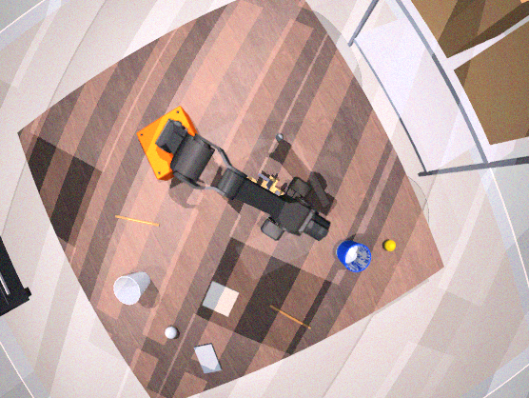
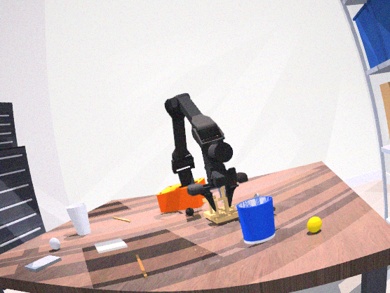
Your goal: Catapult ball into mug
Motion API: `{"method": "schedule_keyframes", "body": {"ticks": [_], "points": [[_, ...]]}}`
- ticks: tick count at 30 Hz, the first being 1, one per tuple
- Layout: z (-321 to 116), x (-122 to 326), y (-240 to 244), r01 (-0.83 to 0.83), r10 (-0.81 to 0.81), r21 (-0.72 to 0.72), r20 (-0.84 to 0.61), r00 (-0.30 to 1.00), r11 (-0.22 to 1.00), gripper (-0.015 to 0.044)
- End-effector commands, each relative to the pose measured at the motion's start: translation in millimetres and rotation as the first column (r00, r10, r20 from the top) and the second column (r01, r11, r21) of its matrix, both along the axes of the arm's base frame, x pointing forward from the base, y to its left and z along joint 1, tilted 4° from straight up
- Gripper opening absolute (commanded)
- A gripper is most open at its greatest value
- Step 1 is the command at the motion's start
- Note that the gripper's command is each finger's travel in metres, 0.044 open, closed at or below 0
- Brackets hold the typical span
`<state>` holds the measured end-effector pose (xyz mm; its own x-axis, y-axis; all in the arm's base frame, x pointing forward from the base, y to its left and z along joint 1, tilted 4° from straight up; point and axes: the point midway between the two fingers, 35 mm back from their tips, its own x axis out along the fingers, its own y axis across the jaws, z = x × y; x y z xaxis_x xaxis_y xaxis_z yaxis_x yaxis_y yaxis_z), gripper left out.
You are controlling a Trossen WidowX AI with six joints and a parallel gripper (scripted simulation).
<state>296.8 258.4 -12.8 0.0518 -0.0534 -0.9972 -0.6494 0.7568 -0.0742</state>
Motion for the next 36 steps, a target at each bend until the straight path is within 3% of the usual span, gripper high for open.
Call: {"method": "schedule_keyframes", "body": {"ticks": [1,9,22,26,30,36], "points": [[-2.8,0.9,0.6,-0.005,0.005,0.007,0.005,1.000,1.000,0.0000],[-5.0,-0.1,-0.4,0.000,0.000,0.000,-0.001,1.000,1.000,0.0000],[-5.0,-0.1,-0.4,0.000,0.000,0.000,-0.001,1.000,1.000,0.0341],[35.7,-0.5,3.4,0.000,0.000,0.000,-0.001,1.000,1.000,0.0440],[92.3,-7.2,2.7,0.000,0.000,0.000,-0.002,1.000,1.000,0.0440],[75.7,-3.9,2.4,-0.002,0.002,-0.002,-0.003,1.000,1.000,0.0440]]}}
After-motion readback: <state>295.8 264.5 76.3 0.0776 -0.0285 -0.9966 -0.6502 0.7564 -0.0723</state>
